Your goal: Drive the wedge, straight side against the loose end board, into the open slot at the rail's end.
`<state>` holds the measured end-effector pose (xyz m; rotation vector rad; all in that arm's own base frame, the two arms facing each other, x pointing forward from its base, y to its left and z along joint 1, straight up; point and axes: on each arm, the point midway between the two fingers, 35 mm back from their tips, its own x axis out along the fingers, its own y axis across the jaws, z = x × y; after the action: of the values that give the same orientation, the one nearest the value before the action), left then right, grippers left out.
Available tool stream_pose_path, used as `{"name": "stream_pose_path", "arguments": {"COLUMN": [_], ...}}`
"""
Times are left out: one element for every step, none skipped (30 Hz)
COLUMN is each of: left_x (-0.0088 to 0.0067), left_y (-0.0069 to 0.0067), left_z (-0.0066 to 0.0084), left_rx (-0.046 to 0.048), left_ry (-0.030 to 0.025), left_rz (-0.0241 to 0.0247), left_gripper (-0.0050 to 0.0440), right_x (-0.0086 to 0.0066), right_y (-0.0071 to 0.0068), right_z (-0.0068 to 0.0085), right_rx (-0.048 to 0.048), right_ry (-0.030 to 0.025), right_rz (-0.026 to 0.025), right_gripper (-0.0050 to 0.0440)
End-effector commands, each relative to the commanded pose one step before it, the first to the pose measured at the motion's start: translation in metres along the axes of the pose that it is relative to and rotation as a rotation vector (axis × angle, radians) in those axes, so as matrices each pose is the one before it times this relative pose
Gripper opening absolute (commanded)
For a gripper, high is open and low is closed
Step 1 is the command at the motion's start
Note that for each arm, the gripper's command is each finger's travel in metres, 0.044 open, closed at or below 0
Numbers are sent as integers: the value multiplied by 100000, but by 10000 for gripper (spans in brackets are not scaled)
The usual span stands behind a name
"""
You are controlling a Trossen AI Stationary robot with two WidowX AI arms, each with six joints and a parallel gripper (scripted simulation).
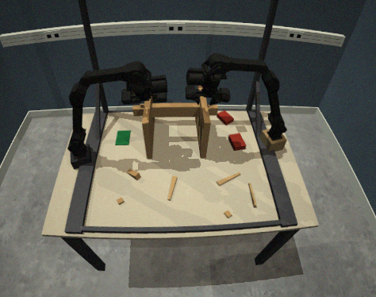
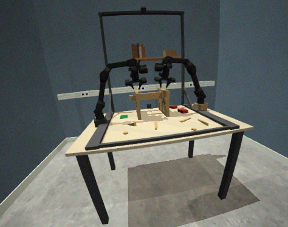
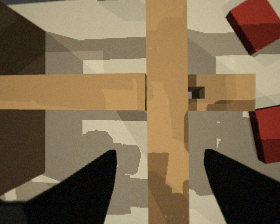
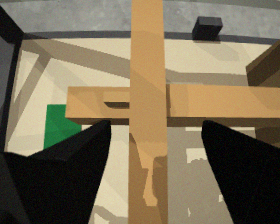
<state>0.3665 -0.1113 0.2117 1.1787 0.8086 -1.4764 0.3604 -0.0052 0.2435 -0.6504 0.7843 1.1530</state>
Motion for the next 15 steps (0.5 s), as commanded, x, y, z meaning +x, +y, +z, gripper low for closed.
{"name": "stream_pose_path", "arguments": {"left_x": [-545, 5, -19, 345, 0, 0, 0, 0, 0, 0, 0, 0, 0, 0, 0], "left_y": [180, -96, -4, -85, 0, 0, 0, 0, 0, 0, 0, 0, 0, 0, 0], "left_z": [329, -21, -37, -142, 0, 0, 0, 0, 0, 0, 0, 0, 0, 0, 0], "left_rx": [1224, -343, 4, -442, 0, 0, 0, 0, 0, 0, 0, 0, 0, 0, 0], "left_ry": [-427, 7, 229, 3, 0, 0, 0, 0, 0, 0, 0, 0, 0, 0, 0], "left_rz": [1649, -171, 36, -1186, -1, -1, -1, -1, 0, 0, 0, 0, 0, 0, 0], "left_gripper": [257, 257, 257, 257, 257, 257, 257, 257, 257, 257, 257, 257, 257, 257, 257], "right_x": [-1095, 119, -69, 135, 94, 94, 103, 148, 56, 156, -40, 79, 85, 95, 95], "right_y": [400, -80, 108, 2, 3, 8, -4, -13, 27, -23, -20, 54, -2, 8, 8], "right_z": [702, -90, 77, -192, -118, -118, -130, -154, -68, -135, 26, -83, -84, -92, -92], "right_rx": [-1775, 150, -153, -54, -46, 78, 56, 188, -3, 174, -122, 75, 29, 77, 78], "right_ry": [-701, 224, -89, 222, 208, 208, 249, 213, 52, 63, -2, 42, 53, 42, 42], "right_rz": [-3067, 302, -128, 167, 103, 120, 104, 279, 9, 271, -175, 121, 61, 126, 126], "right_gripper": [257, 257, 257, 257, 257, 257, 257, 257, 257, 257, 257, 257, 257, 257, 257]}}
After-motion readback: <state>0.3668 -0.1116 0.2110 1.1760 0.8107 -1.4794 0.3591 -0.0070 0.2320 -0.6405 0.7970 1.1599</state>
